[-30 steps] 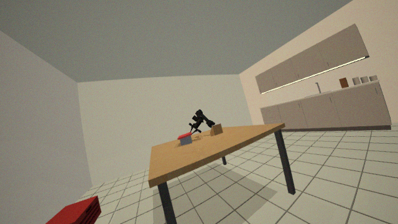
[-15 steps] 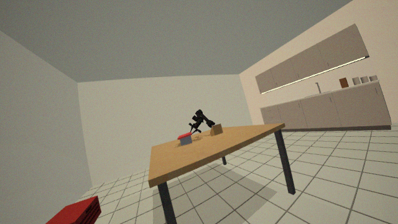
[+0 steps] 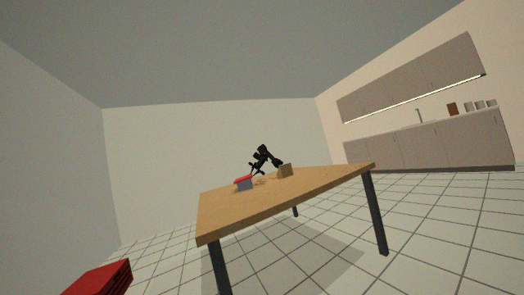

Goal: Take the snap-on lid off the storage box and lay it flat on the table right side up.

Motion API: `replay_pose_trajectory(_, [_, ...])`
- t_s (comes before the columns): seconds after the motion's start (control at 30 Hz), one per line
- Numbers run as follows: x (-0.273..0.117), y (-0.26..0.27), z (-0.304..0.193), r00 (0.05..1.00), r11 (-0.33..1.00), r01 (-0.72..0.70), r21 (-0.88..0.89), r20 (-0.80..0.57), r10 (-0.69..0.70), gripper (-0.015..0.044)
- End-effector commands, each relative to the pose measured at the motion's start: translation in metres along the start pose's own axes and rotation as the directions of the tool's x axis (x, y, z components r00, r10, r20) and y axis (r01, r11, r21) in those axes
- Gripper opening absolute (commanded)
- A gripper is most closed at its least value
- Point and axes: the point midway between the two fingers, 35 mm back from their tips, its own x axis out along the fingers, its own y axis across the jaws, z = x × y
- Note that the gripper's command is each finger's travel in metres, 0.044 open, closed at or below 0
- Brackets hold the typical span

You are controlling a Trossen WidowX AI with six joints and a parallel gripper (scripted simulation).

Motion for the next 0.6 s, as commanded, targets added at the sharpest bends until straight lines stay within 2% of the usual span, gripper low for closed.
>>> replay_pose_trajectory(0.0, [0.0008, 0.0004, -0.0002, 1.000, 1.000, 0.000, -0.001, -0.001, 0.000, 0.0000])
replay_pose_trajectory(0.57, [0.0019, 0.0013, -0.0002, 1.000, 1.000, 0.000, -0.001, -0.001, 0.000, 0.0000])
